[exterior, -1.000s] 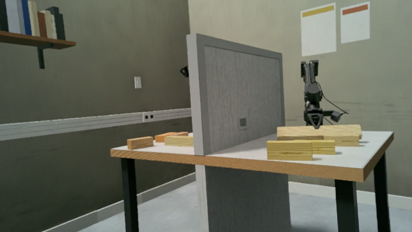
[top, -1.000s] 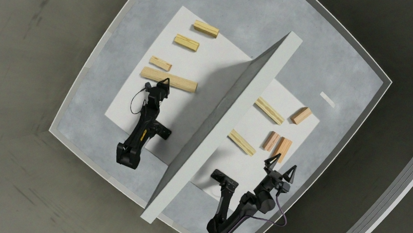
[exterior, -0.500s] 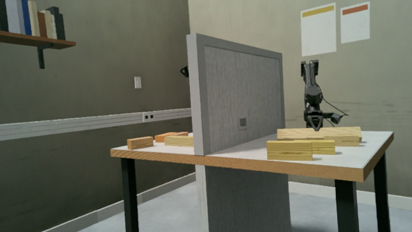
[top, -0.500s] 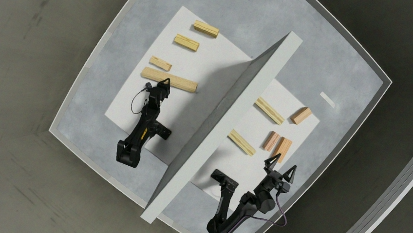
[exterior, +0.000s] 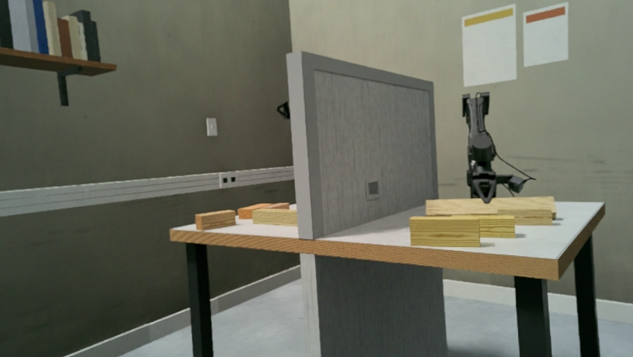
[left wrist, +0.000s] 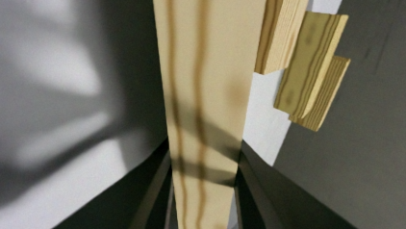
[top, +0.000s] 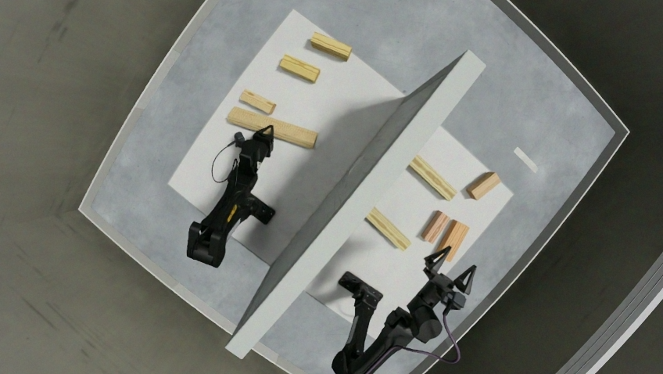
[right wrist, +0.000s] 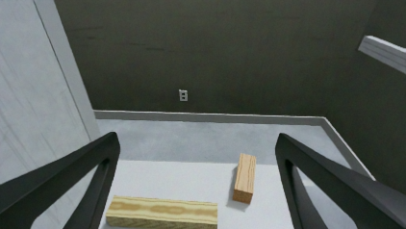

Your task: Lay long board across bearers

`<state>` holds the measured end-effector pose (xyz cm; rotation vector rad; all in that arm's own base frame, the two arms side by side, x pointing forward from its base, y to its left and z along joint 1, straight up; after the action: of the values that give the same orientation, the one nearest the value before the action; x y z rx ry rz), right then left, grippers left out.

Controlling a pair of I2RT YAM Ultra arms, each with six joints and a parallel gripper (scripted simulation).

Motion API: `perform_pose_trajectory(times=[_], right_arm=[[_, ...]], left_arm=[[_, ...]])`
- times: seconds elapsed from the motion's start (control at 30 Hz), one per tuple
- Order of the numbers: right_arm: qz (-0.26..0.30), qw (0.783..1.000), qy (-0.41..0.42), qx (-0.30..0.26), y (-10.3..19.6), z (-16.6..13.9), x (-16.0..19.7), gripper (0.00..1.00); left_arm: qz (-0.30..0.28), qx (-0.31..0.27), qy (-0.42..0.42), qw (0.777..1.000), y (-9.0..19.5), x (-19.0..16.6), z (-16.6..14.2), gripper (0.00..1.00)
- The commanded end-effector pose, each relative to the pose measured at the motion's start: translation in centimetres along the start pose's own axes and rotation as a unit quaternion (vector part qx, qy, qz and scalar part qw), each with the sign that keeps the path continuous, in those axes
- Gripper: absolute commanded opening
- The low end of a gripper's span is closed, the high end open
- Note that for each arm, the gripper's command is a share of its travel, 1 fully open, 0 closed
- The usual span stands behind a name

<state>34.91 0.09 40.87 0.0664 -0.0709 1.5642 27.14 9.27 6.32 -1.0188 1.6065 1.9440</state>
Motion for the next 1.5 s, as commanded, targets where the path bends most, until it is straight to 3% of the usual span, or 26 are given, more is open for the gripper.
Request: perform_pose_trajectory(times=[0.0,0.73,0.93,0.97,1.1,1.13,1.2,1.23,1.33,1.37,1.47], right_arm=[[-0.006,1.000,0.000,-0.021,1.0,1.9,-0.3,1.00],[-0.006,1.000,0.000,-0.021,1.0,1.9,-0.3,1.00],[-0.006,1.000,0.000,-0.021,1.0,1.9,-0.3,1.00],[-0.006,1.000,0.000,-0.021,1.0,1.9,-0.3,1.00],[-0.006,1.000,0.000,-0.021,1.0,1.9,-0.3,1.00],[-0.006,1.000,0.000,-0.021,1.0,1.9,-0.3,1.00],[-0.006,1.000,0.000,-0.021,1.0,1.9,-0.3,1.00],[-0.006,1.000,0.000,-0.021,1.0,1.9,-0.3,1.00],[-0.006,1.000,0.000,-0.021,1.0,1.9,-0.3,1.00],[-0.006,1.000,0.000,-0.021,1.0,1.9,-0.3,1.00],[-0.006,1.000,0.000,-0.021,1.0,1.9,-0.3,1.00]], left_arm=[[-0.058,-0.006,-0.005,0.998,0.5,-2.6,0.3,0.00],[-0.077,-0.008,-0.008,0.997,0.1,-0.1,-0.1,0.00],[-0.098,-0.010,-0.008,0.995,0.4,-1.7,0.0,0.00],[-0.100,-0.010,-0.008,0.995,0.3,0.2,-0.1,0.00],[-0.139,-0.013,-0.008,0.990,0.6,-0.6,-0.1,0.00],[-0.107,-0.010,-0.008,0.994,0.2,0.6,-0.2,0.00],[-0.107,-0.010,-0.008,0.994,0.2,0.6,-0.2,0.00],[-0.155,-0.016,-0.006,0.988,0.7,-0.5,0.1,0.00],[-0.158,-0.020,-0.004,0.987,0.6,0.2,0.2,0.00],[-0.137,-0.020,-0.003,0.990,0.7,-0.4,0.4,0.57],[-0.165,-0.022,-0.003,0.986,0.9,-2.5,0.6,0.57]])
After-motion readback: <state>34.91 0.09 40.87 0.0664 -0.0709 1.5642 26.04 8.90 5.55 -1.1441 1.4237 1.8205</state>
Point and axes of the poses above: on each arm, the point where the finger pads meet when closed, its own y axis back along the fingers, its own x axis across the jaws, z = x × y, the point moved 3 cm from there along y, back along the fingers, and after that the axes turned 5 degrees about -y, right-handed, at the moved point
